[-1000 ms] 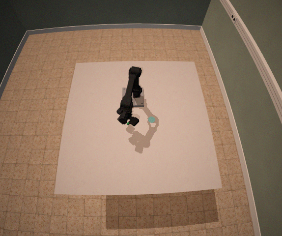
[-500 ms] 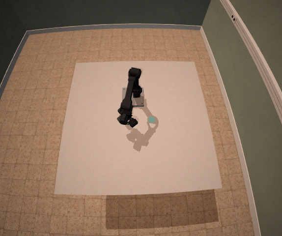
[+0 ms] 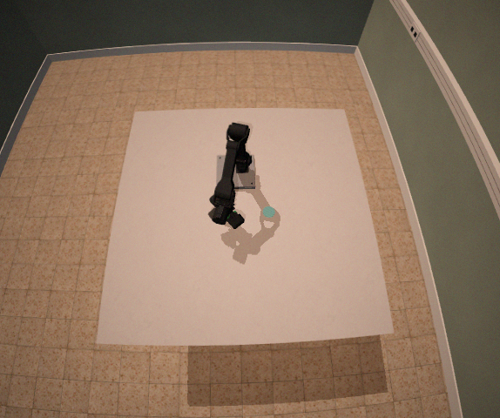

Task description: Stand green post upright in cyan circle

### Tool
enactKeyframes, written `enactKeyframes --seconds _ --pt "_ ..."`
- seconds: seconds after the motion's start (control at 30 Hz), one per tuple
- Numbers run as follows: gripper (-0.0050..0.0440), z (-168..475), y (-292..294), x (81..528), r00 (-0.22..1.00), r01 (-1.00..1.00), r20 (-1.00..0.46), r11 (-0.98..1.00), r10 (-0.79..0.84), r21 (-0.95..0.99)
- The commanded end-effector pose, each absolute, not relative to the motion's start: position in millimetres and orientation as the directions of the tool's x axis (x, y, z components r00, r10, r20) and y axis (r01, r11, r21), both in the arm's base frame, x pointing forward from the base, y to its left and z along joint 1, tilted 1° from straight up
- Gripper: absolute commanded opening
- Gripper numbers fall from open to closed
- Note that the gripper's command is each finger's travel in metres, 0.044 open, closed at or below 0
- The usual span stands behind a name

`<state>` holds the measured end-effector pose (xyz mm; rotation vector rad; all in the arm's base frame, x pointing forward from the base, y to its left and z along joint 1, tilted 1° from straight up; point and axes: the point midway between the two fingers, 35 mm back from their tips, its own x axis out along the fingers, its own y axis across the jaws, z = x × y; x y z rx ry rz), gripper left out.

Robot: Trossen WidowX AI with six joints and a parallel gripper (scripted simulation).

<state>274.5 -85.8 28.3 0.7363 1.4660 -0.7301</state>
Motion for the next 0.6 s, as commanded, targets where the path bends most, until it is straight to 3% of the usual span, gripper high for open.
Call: enactKeyframes --seconds 0.0,0.57 --pt "0.0233 21.7 -87.0 275.9 -0.008 0.807 -1.000 0.590 0.005 -0.003" --pt "0.0233 17.4 -87.7 279.8 0.013 0.806 -1.000 0.591 0.002 0.011"
